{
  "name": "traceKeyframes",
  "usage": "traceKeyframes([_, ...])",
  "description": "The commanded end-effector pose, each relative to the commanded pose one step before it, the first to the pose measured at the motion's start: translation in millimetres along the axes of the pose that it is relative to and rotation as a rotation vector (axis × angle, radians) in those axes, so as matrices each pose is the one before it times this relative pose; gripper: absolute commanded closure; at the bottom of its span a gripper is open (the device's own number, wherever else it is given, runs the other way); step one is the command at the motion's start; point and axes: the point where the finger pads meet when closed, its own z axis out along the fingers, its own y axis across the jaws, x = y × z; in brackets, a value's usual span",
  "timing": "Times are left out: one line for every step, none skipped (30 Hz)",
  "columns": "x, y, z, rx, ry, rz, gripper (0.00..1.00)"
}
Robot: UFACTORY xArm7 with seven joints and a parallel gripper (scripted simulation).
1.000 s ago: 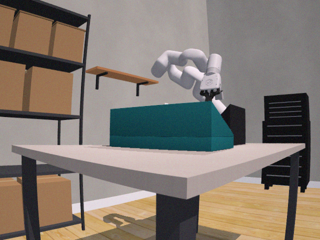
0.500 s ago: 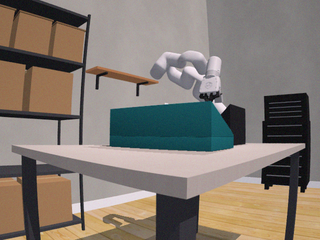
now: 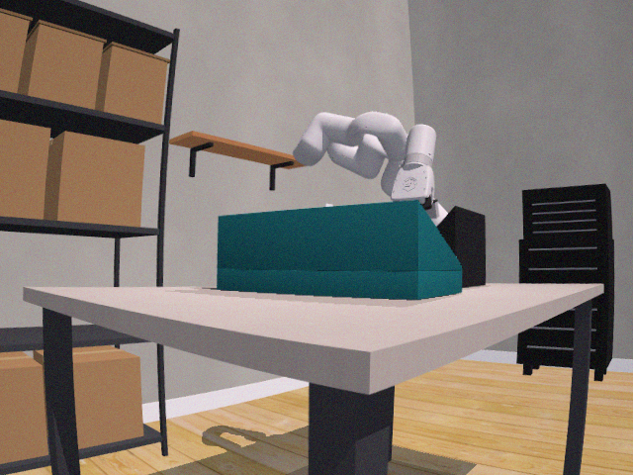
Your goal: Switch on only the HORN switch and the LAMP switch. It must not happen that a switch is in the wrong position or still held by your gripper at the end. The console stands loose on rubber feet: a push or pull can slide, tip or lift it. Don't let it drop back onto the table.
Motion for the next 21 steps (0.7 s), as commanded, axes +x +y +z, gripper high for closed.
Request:
traceKeyframes([-3.09,2.09,15.79,0.00092,-0.00694,0.00140,1.00])
traceKeyframes([-0.03,0.04,3.34,0.00001,-0.00002,0.00001,1.00])
traceKeyframes([0.01,0.04,3.23,-0.00002,0.00006,-0.00003,1.00])
traceKeyframes([-0.04,0.04,3.05,0.00002,-0.00005,0.00003,1.00])
traceKeyframes([-0.02,0.03,2.91,0.00000,0.00001,0.00000,1.00])
traceKeyframes([-0.01,0.03,2.75,-0.00001,0.00002,-0.00001,1.00])
traceKeyframes([-0.03,0.03,2.57,0.00001,-0.00003,0.00002,1.00])
traceKeyframes([0.00,0.03,2.41,-0.00001,0.00003,-0.00002,1.00])
traceKeyframes([-0.02,0.03,2.22,0.00001,-0.00002,0.00001,1.00])
traceKeyframes([-0.01,0.02,2.04,0.00000,0.00000,0.00000,1.00])
traceKeyframes([0.01,0.02,1.87,-0.00001,0.00004,-0.00002,1.00])
traceKeyframes([-0.03,0.02,1.66,0.00002,-0.00005,0.00003,1.00])
traceKeyframes([0.00,0.02,1.50,0.00000,0.00001,-0.00001,1.00])
traceKeyframes([0.00,0.00,0.00,0.00000,0.00000,0.00000,1.00])
traceKeyframes([0.00,0.00,0.00,0.00000,0.00000,0.00000,1.00])
traceKeyframes([0.02,0.02,1.33,-0.00002,0.00006,-0.00003,1.00])
traceKeyframes([-0.03,0.01,1.13,0.00001,-0.00005,0.00003,1.00])
traceKeyframes([-0.02,0.01,0.96,0.00001,-0.00002,0.00001,1.00])
traceKeyframes([-0.01,0.01,0.80,0.00000,0.00000,0.00000,1.00])
traceKeyframes([0.00,0.01,0.65,0.00000,0.00001,-0.00001,1.00])
traceKeyframes([0.00,0.01,0.51,0.00000,0.00002,-0.00001,1.00])
